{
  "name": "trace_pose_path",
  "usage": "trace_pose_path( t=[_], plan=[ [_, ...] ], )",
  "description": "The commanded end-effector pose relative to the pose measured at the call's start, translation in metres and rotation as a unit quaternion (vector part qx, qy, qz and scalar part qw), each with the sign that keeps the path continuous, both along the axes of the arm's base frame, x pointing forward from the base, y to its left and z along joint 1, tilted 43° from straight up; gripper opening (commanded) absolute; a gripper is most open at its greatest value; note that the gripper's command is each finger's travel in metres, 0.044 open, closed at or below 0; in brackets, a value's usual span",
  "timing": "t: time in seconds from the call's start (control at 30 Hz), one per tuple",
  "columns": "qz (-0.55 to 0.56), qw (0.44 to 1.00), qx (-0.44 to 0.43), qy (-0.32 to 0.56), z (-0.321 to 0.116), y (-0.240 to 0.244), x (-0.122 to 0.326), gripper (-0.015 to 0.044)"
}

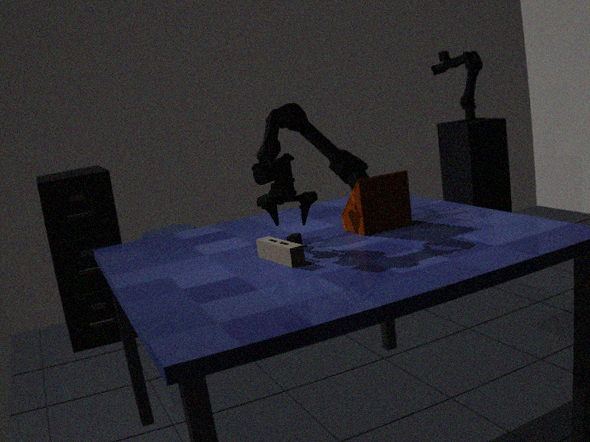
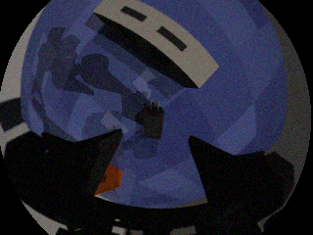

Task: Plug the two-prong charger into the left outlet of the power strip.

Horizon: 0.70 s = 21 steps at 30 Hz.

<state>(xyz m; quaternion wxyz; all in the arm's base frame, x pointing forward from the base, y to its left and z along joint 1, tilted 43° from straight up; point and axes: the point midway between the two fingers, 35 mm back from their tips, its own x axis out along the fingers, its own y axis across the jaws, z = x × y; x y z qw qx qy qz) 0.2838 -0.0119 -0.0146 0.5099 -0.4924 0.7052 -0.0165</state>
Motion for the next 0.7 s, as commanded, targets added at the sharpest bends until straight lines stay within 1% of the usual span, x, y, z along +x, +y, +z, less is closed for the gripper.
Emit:
trace_pose_path(
  t=[0.0, 0.67],
  plan=[
    [0.004, 1.0, -0.005, 0.014, -0.001, -0.002, -0.006, 0.044],
    [0.004, 1.0, -0.005, 0.014, -0.019, -0.018, -0.005, 0.044]
  ],
)
